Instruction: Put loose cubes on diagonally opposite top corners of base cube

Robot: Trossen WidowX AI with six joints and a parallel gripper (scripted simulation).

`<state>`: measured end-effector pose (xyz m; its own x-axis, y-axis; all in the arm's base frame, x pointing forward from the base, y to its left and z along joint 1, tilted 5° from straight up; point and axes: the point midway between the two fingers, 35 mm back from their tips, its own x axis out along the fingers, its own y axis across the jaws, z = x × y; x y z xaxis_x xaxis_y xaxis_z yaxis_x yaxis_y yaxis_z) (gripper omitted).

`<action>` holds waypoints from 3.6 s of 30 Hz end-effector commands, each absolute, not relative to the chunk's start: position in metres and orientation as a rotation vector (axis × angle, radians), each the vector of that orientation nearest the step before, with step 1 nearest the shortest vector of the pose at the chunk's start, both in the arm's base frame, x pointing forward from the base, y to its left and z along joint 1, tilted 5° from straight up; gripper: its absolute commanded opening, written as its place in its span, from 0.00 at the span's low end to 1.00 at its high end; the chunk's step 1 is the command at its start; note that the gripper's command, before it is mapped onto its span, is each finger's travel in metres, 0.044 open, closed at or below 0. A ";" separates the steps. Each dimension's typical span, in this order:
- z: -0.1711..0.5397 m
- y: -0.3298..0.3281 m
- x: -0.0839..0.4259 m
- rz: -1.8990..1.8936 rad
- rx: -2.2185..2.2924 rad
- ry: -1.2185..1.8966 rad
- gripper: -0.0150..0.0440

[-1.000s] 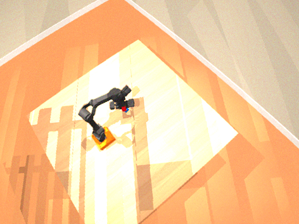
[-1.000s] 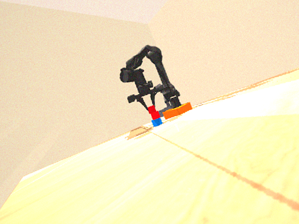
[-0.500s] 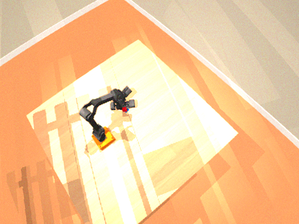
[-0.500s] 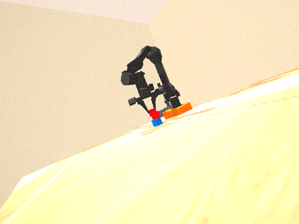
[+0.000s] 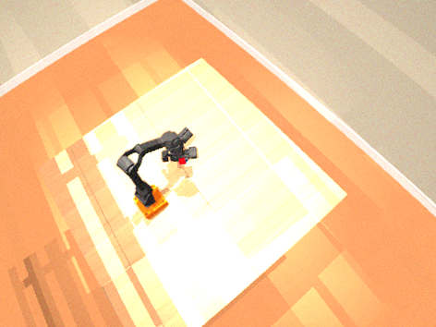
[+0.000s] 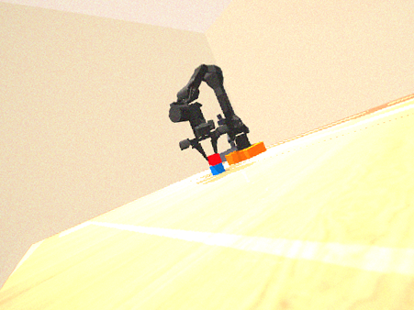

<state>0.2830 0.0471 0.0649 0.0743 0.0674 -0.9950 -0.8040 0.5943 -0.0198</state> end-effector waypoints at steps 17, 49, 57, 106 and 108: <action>0.063 0.047 0.283 0.735 -0.697 1.348 0.57; 0.098 0.045 0.281 0.740 -0.698 1.347 0.60; 0.108 0.044 0.280 0.740 -0.698 1.347 0.60; 0.142 0.178 0.247 0.747 -0.683 1.350 0.93; 0.142 0.178 0.247 0.747 -0.683 1.350 0.93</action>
<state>0.2485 0.1745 0.1423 0.0678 0.0825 -0.9943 -0.8034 0.5954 -0.0054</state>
